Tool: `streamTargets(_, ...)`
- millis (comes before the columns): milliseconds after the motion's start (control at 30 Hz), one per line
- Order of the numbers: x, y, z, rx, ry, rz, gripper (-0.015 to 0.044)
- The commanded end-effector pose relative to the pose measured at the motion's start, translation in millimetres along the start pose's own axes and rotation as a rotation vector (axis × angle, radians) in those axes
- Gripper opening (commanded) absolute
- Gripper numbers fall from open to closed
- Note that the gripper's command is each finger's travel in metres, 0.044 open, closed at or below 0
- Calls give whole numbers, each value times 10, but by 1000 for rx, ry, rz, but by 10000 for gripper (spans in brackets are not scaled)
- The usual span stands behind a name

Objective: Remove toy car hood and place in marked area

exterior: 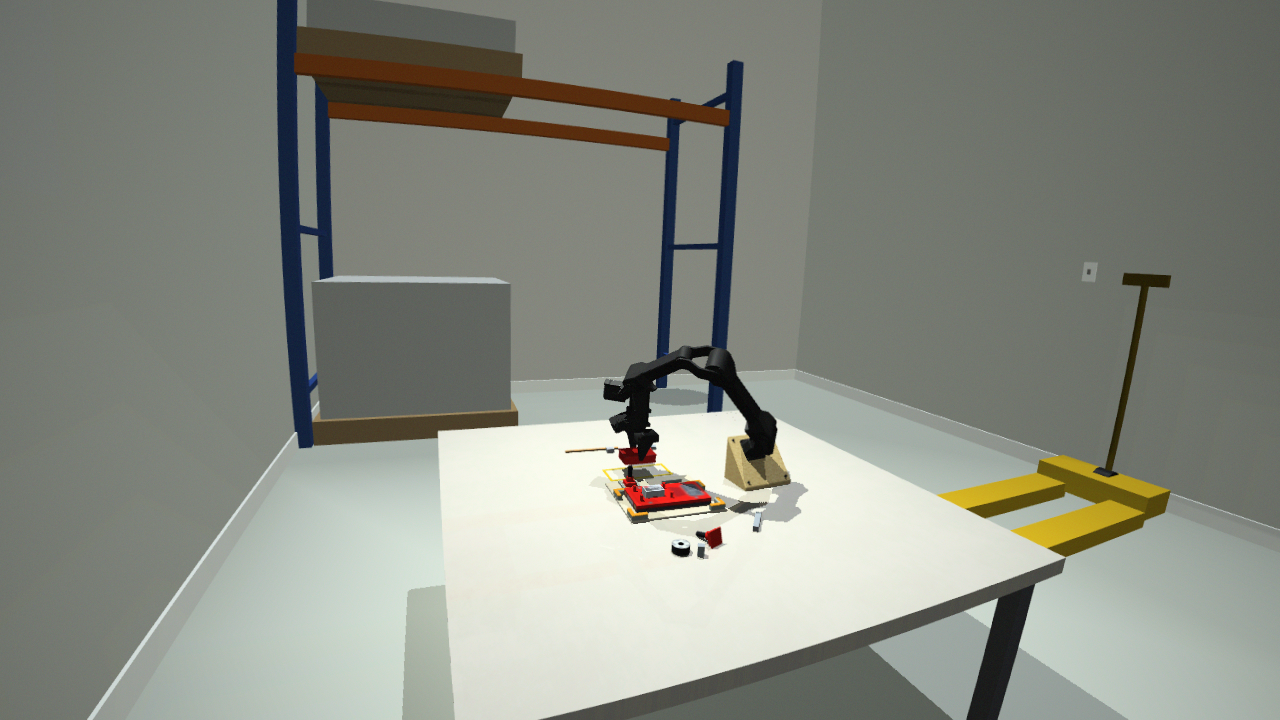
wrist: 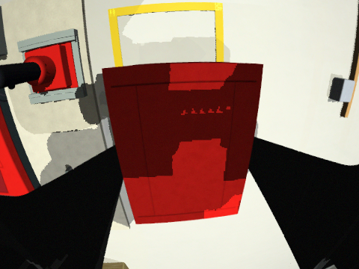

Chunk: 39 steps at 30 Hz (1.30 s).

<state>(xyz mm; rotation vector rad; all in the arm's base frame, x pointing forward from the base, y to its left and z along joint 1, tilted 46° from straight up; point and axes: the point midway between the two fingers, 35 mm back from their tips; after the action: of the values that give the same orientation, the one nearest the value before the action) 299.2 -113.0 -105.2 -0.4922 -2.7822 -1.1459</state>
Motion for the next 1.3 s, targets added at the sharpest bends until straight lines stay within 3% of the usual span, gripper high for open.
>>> streamTargets(0,17,4,33,-8,1,7,0)
streamTargets(1267,36,13,220,-9,2,7,0)
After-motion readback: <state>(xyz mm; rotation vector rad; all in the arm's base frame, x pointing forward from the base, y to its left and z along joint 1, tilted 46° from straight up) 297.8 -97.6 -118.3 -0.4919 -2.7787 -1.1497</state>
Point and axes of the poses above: the point midway between the two fingers, 35 mm back from their tips, its own z axis out along the fingers, its own y axis across the jaws, x = y × z, and after that the axes turned 14 degrees about z, right-handed
